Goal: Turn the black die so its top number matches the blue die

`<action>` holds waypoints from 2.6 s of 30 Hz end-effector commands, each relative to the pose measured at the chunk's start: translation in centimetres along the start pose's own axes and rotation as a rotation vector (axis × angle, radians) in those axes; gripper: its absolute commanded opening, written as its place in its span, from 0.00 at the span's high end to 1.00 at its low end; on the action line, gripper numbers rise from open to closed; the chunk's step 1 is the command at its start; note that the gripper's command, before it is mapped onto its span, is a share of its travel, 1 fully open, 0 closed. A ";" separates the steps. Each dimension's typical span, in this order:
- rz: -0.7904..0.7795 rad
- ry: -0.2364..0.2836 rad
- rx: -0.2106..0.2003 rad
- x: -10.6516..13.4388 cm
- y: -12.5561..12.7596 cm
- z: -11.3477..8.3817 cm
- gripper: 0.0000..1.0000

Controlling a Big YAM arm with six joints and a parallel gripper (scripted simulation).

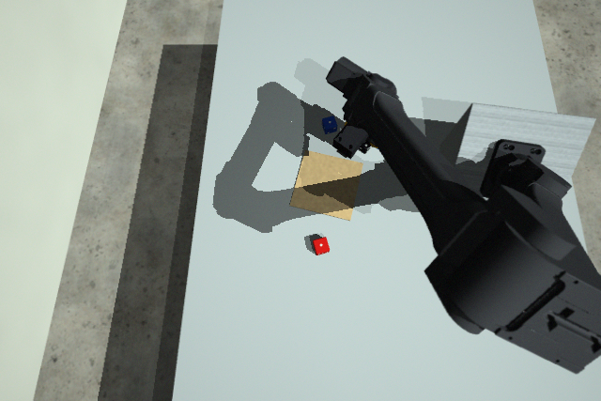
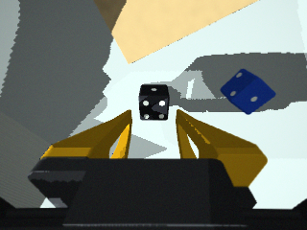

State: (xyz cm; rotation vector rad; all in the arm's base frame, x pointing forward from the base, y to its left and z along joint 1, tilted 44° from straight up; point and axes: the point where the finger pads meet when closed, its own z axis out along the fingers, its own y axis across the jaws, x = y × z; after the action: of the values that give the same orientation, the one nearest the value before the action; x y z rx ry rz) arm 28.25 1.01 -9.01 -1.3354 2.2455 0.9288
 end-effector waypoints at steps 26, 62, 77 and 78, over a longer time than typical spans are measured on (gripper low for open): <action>-0.008 -0.002 0.011 -0.4 -0.3 -0.1 0.56; -0.001 -0.002 -0.002 -0.2 -0.1 3.3 0.56; 0.001 -0.005 0.009 -0.3 -0.5 3.3 0.56; 0.001 -0.005 0.009 -0.3 -0.5 3.3 0.56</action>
State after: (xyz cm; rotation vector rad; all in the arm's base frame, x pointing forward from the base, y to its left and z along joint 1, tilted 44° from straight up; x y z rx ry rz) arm 28.16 3.57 -11.59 -1.3371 2.2436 0.9271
